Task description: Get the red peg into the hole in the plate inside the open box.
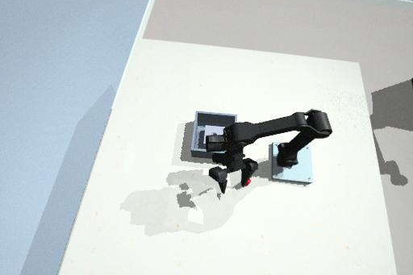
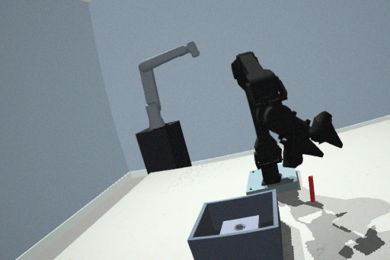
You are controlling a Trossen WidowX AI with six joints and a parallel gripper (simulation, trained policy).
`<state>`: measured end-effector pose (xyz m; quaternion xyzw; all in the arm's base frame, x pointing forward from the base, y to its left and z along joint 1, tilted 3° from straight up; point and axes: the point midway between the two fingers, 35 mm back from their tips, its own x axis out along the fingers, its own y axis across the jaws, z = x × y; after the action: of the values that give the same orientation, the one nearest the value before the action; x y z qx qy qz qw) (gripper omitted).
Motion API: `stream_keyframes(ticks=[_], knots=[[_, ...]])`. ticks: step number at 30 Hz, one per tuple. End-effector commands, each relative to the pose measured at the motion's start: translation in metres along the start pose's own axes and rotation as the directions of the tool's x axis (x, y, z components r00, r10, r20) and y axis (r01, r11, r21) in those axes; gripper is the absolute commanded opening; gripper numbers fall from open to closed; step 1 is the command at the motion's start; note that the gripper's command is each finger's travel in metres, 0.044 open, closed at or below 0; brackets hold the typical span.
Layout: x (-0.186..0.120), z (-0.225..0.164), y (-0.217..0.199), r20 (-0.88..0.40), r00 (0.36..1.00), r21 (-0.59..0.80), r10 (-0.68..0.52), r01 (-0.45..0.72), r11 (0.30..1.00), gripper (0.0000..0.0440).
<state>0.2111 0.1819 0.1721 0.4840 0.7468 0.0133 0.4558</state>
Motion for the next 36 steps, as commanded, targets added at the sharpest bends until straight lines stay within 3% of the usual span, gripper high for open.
stream_keyframes(ticks=[1, 9, 18, 26, 36], knots=[[0.005, -0.003, -0.015, 0.047, 0.995, 0.063, -0.091, 0.088, 0.994, 0.044], [0.015, -0.007, -0.052, 0.162, 0.938, 0.199, -0.306, 0.272, 0.941, 0.044], [0.022, -0.002, -0.089, 0.329, 0.804, 0.303, -0.496, 0.407, 0.862, 0.044], [0.039, 0.013, -0.106, 0.447, 0.718, 0.304, -0.534, 0.44, 0.845, 0.044], [0.067, 0.042, -0.122, 0.544, 0.663, 0.256, -0.515, 0.453, 0.854, 0.0436]])
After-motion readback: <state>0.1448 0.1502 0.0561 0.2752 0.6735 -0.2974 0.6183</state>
